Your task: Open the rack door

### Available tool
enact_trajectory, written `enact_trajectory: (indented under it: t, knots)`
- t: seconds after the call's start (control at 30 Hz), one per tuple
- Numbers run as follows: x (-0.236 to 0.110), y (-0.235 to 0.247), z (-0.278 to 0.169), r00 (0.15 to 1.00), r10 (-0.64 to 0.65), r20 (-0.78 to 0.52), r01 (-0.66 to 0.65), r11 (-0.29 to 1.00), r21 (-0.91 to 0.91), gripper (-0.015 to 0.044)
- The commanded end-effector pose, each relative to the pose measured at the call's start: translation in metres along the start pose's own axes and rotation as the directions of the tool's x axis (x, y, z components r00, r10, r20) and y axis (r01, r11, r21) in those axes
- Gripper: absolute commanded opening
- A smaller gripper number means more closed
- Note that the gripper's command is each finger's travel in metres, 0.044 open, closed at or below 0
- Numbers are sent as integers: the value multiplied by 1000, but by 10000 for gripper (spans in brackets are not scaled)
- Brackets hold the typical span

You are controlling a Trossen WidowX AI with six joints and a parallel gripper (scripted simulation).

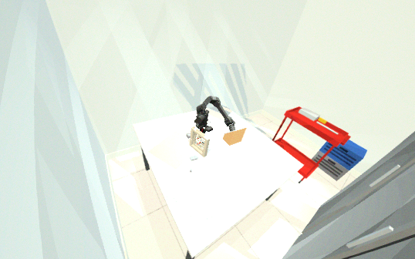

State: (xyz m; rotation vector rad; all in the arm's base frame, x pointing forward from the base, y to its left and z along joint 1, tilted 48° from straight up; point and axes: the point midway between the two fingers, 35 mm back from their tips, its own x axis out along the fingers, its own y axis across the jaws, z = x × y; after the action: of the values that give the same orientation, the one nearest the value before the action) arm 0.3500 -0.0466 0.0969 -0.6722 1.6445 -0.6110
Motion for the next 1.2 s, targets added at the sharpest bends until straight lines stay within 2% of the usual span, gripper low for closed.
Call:
enact_trajectory:
  t: [0.0, 0.07, 0.5, 0.63, 0.9, 1.17]
  knots:
    - [1, 1, -1, 1000, -7, -2, 7, 1000, -10, 157]
    - [1, 1, -1, 1000, -7, -2, 7, 1000, -10, 105]
    - [1, 1, -1, 1000, -7, -2, 7, 1000, -10, 18]
    - [1, 1, -1, 1000, -7, -2, 7, 1000, -2, 16]
    - [1, 1, -1, 1000, -7, -2, 7, 936, 351, 16]
    - [1, 1, -1, 1000, -7, -2, 6, 730, 683, 16]
